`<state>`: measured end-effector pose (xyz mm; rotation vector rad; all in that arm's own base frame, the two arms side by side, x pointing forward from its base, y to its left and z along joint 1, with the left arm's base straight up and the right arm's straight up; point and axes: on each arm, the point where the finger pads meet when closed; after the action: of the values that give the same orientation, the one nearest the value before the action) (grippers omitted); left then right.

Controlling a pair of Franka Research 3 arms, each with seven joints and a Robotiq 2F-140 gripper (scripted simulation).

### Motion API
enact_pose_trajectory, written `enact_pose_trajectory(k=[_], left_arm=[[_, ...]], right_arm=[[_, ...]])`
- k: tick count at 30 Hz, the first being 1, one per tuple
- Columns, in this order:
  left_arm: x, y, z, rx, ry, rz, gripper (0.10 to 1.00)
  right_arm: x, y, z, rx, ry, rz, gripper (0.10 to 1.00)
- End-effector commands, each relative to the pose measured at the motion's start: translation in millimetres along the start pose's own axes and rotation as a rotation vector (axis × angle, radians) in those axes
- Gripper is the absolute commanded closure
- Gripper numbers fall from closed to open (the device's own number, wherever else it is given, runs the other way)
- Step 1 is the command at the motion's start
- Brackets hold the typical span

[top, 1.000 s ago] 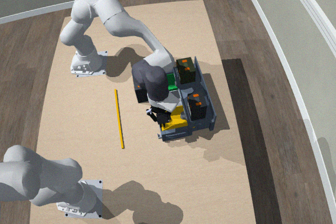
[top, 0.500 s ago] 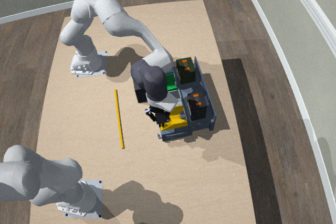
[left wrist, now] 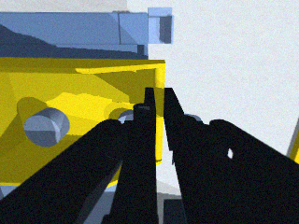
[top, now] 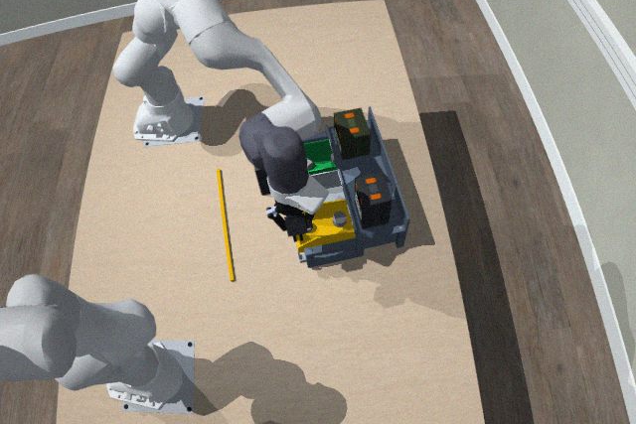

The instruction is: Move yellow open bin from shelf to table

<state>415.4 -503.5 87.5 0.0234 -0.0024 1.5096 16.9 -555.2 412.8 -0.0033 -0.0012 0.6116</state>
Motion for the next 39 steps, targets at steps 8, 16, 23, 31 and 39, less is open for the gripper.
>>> enact_pose_trajectory(k=[8,16,23,31,39], left_arm=[[-10.7,17.0,7.2,-0.014,0.016,0.012,0.999],[-15.3,39.5,7.0,-0.014,0.016,0.012,0.999],[-19.1,57.7,6.8,-0.014,0.016,0.012,0.999],[-23.4,78.7,6.5,-0.014,0.016,0.012,0.999],[-27.8,100.0,6.3,-0.014,0.016,0.012,0.999]], right_arm=[[0.0,0.0,0.1,0.000,0.000,0.000,0.098],[0.0,0.0,0.1,0.000,0.000,0.000,0.098],[0.0,0.0,0.1,0.000,0.000,0.000,0.098],[0.0,0.0,0.1,0.000,0.000,0.000,0.098],[0.0,0.0,0.1,0.000,0.000,0.000,0.098]])
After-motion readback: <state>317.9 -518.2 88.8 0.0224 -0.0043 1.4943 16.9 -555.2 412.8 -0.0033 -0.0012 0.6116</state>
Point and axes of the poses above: on each arm, the point where the finger pads meet when closed, its own z axis back along the fingers, its own y axis across the jaws, x = y × z, and after that the axes turned 11 degrees about -z, right-handed
